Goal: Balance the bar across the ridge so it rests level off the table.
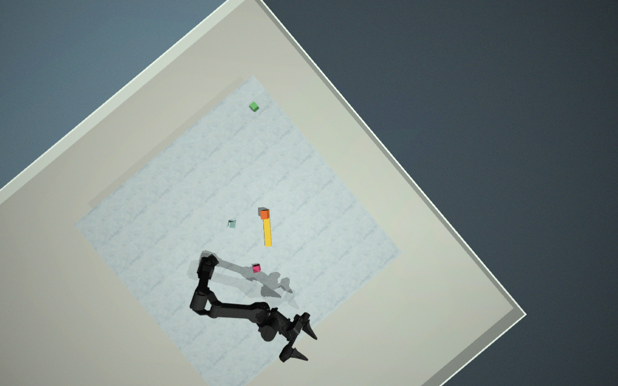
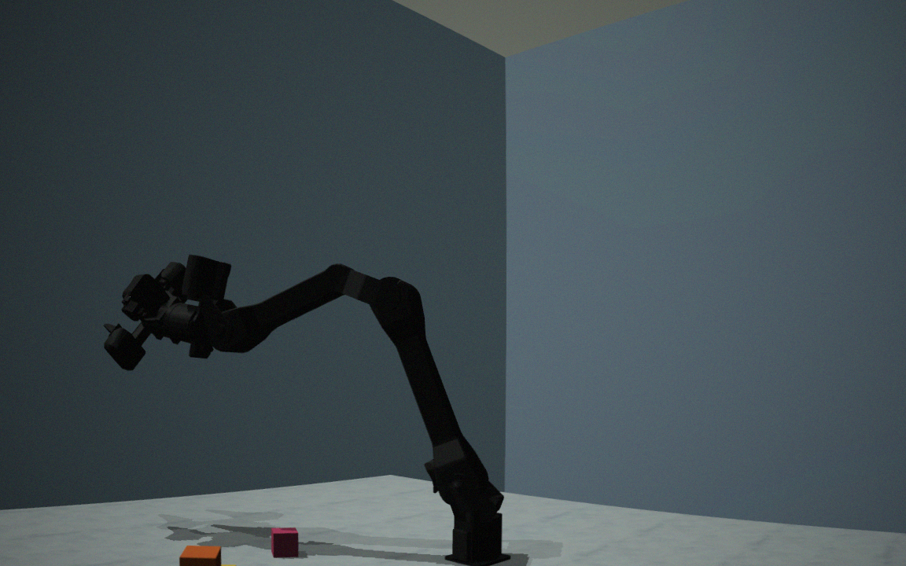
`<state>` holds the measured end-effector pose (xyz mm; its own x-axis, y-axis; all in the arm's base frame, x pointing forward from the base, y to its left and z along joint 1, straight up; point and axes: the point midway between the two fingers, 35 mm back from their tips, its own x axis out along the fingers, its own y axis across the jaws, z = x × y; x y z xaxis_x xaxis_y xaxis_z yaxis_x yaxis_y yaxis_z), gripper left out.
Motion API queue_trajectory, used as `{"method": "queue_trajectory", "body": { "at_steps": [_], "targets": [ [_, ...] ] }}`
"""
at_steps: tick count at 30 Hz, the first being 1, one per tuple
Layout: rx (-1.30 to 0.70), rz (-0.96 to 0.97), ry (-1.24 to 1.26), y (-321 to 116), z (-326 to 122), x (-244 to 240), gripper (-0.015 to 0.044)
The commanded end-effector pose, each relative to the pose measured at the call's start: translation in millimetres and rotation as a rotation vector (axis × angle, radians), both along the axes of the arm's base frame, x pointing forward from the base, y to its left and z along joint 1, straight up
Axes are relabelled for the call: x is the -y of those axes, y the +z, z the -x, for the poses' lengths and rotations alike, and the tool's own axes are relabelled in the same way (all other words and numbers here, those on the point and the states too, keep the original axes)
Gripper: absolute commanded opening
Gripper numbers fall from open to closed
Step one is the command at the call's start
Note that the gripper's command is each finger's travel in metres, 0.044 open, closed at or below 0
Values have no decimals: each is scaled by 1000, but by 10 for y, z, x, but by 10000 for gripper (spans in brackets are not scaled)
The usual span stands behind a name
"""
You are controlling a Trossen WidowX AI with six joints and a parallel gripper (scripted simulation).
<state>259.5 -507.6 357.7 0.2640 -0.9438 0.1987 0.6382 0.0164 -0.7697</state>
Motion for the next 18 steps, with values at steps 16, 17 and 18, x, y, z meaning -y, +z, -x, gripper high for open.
{"method": "queue_trajectory", "body": {
  "at_steps": [16, 17, 18],
  "targets": [
    [263, -353, 199, -395, -725, -350, 315],
    [281, -379, 208, -423, -770, -382, 315],
    [298, -405, 217, -451, -814, -414, 315]
  ]
}}
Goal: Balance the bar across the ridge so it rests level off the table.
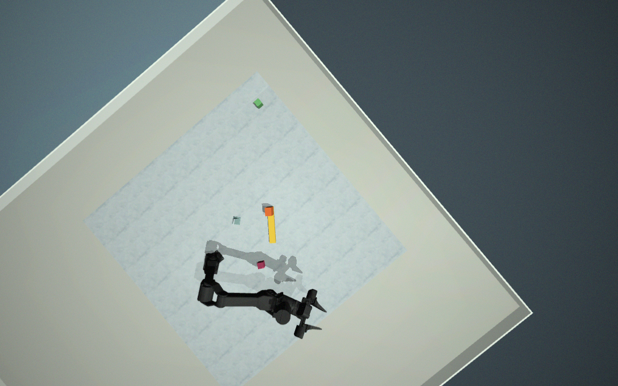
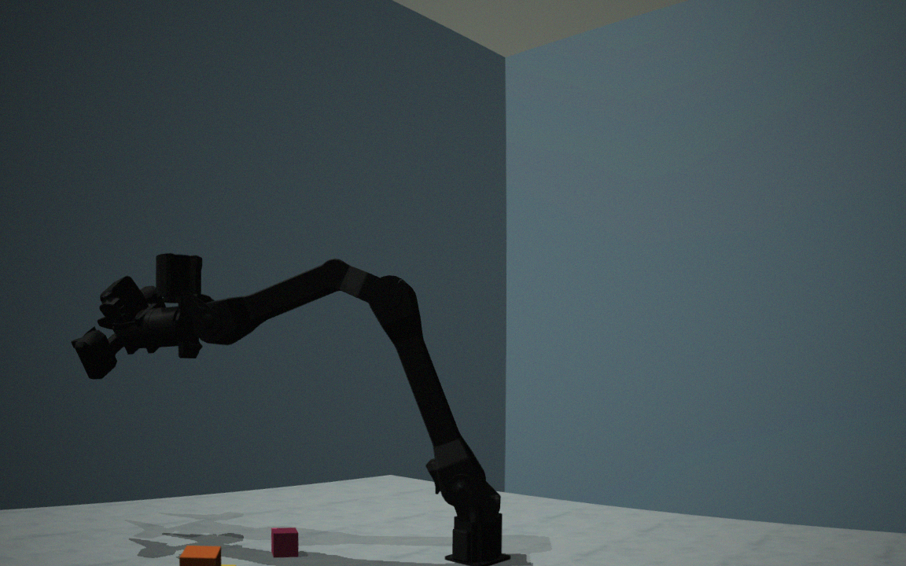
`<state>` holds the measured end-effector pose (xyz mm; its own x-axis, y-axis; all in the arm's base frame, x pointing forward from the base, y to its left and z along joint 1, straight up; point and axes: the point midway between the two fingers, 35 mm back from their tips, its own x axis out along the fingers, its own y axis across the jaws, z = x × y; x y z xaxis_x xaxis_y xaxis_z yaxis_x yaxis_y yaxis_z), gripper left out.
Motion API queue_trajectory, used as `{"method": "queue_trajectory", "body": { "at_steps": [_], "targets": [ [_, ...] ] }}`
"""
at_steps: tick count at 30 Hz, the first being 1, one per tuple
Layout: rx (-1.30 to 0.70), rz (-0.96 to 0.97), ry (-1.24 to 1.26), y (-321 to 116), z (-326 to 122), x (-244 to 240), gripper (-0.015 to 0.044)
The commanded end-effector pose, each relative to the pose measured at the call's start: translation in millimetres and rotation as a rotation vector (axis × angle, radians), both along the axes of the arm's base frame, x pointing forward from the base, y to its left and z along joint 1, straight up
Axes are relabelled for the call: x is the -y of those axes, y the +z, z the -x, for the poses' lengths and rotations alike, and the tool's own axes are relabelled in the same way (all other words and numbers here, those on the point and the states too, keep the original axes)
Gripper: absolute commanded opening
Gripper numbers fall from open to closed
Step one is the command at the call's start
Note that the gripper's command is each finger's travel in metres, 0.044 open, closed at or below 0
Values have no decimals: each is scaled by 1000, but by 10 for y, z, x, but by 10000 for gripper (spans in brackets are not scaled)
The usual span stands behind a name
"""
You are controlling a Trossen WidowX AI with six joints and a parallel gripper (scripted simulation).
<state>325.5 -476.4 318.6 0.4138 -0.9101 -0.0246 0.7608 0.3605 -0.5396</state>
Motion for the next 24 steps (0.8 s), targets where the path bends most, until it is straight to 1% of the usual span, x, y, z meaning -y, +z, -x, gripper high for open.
{"method": "queue_trajectory", "body": {
  "at_steps": [1, 13, 24],
  "targets": [
    [75, -110, 45, -89, -197, -136, 315],
    [246, -445, 108, -419, -653, -605, 315],
    [370, -759, 90, -702, -952, -1125, 315]
  ]
}}
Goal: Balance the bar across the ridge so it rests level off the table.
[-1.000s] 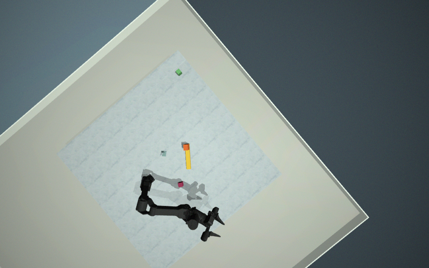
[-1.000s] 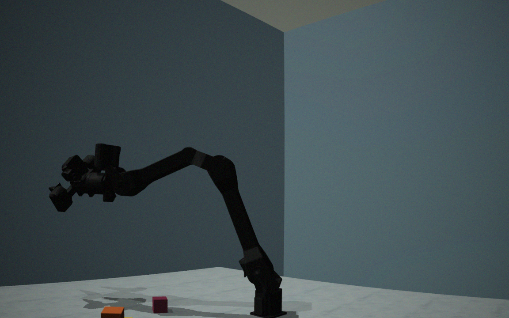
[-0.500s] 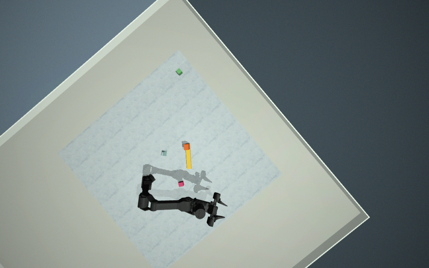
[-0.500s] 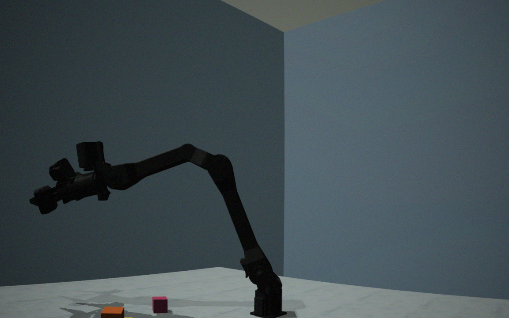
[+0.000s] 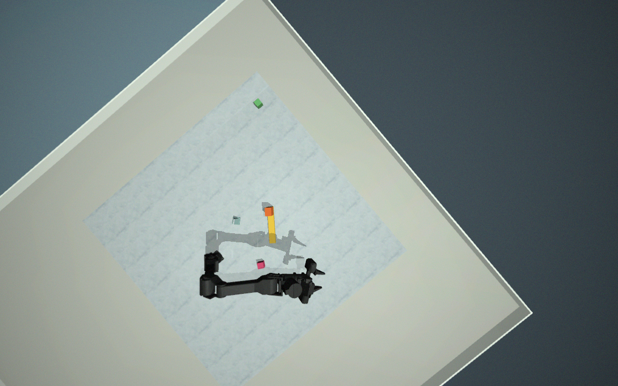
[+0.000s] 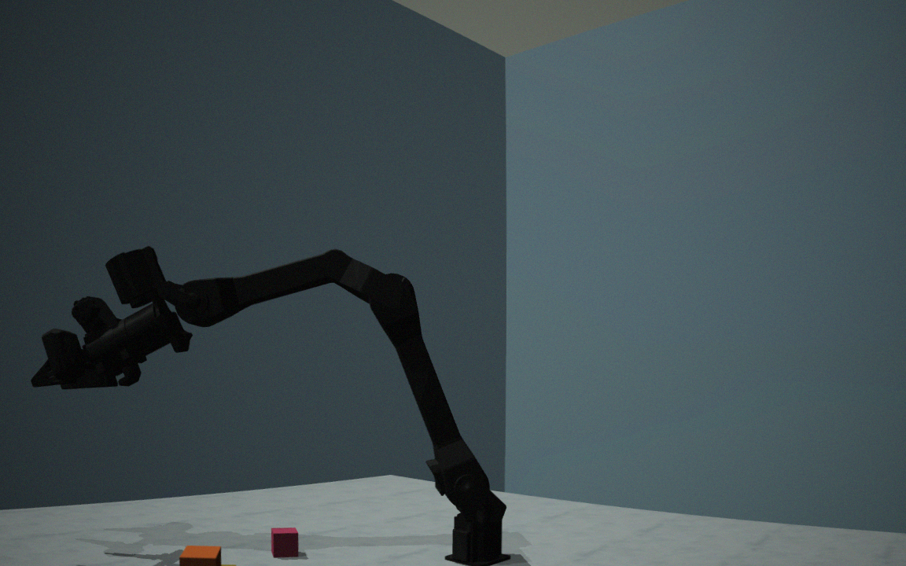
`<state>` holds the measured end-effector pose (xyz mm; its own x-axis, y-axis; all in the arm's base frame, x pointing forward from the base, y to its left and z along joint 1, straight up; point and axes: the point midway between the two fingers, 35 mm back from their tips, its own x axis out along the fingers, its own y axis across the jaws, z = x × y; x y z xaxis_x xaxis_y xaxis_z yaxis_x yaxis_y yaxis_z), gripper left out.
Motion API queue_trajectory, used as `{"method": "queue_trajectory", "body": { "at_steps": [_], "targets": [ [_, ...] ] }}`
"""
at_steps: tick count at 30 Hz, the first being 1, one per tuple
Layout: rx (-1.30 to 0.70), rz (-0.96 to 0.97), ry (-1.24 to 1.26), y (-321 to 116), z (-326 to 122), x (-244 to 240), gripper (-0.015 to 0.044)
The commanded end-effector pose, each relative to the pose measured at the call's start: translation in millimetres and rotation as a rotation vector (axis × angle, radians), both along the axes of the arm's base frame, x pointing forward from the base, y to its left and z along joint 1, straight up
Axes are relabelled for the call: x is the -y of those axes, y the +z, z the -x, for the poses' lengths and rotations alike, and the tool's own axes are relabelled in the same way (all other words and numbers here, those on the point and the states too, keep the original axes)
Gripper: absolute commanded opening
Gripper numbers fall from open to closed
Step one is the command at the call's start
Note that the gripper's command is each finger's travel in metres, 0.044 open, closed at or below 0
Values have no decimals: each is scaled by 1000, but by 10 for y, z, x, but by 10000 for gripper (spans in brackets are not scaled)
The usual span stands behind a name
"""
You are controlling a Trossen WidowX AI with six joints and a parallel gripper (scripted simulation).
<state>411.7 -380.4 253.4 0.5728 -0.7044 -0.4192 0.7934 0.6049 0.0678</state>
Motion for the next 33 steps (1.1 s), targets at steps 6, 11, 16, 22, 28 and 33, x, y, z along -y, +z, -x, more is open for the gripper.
{"method": "queue_trajectory", "body": {
  "at_steps": [6, 11, 16, 22, 28, 33],
  "targets": [
    [70, -268, -30, -191, -200, -475, 315],
    [89, -409, -67, -300, -263, -743, 315],
    [98, -545, -116, -399, -299, -1017, 315],
    [99, -699, -192, -503, -307, -1350, 315],
    [89, -838, -288, -590, -276, -1683, 315],
    [73, -942, -381, -648, -223, -1957, 315]
  ]
}}
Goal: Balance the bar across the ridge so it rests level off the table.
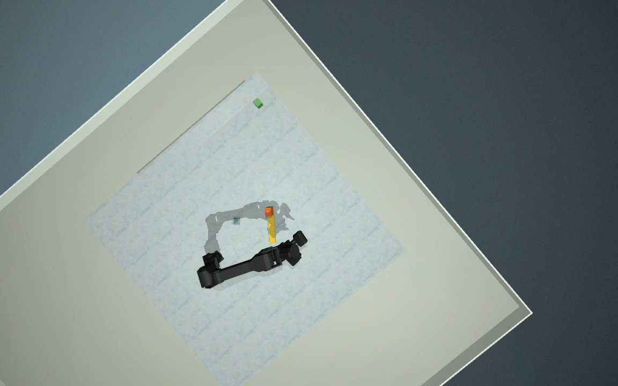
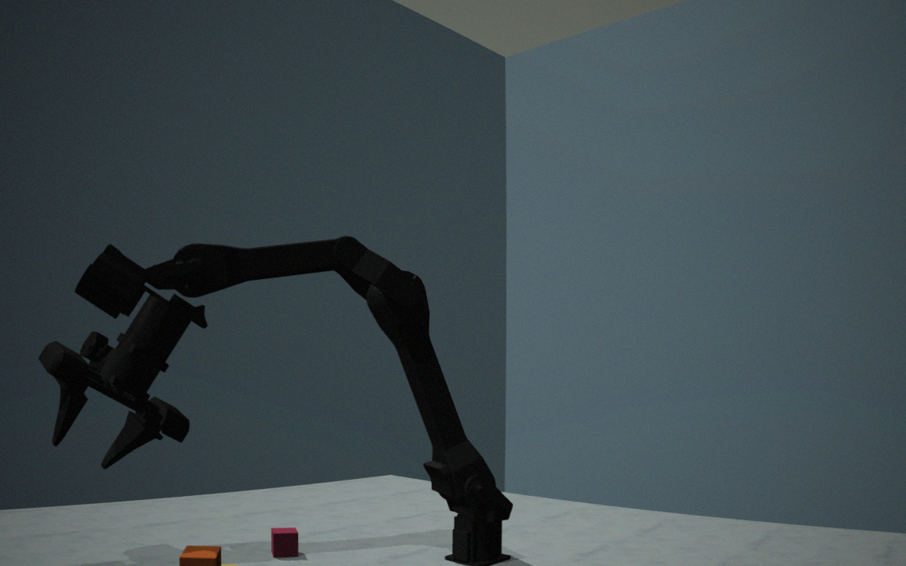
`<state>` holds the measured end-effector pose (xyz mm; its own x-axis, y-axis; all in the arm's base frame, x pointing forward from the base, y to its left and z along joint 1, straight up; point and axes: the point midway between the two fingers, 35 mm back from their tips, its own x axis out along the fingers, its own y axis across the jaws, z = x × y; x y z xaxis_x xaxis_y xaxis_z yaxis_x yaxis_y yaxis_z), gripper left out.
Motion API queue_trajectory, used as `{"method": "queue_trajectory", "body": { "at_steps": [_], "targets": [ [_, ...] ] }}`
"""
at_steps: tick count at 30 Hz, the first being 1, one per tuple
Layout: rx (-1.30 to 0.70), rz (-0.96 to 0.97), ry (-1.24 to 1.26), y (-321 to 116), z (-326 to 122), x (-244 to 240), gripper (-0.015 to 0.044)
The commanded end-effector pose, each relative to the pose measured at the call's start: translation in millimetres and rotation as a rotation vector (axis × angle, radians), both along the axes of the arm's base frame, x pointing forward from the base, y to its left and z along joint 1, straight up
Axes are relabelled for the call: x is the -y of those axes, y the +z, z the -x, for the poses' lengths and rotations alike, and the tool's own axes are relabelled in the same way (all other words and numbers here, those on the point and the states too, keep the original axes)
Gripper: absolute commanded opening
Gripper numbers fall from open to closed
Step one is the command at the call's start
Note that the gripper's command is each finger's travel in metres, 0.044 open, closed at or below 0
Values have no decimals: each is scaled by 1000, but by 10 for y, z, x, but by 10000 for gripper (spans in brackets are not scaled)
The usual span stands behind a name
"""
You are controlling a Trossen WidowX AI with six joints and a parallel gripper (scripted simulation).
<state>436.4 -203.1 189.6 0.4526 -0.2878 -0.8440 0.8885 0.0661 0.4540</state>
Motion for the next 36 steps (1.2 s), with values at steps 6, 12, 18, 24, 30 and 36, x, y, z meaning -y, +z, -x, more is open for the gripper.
{"method": "queue_trajectory", "body": {
  "at_steps": [6, 12, 18, 24, 30, 36],
  "targets": [
    [-69, -192, -152, -61, 118, -503, 315],
    [-134, -292, -265, -90, 245, -811, 315],
    [-208, -371, -389, -97, 400, -1103, 315],
    [-287, -427, -522, -81, 580, -1375, 315],
    [-334, -449, -603, -60, 694, -1524, 315],
    [-334, -449, -603, -121, 680, -1523, 315]
  ]
}}
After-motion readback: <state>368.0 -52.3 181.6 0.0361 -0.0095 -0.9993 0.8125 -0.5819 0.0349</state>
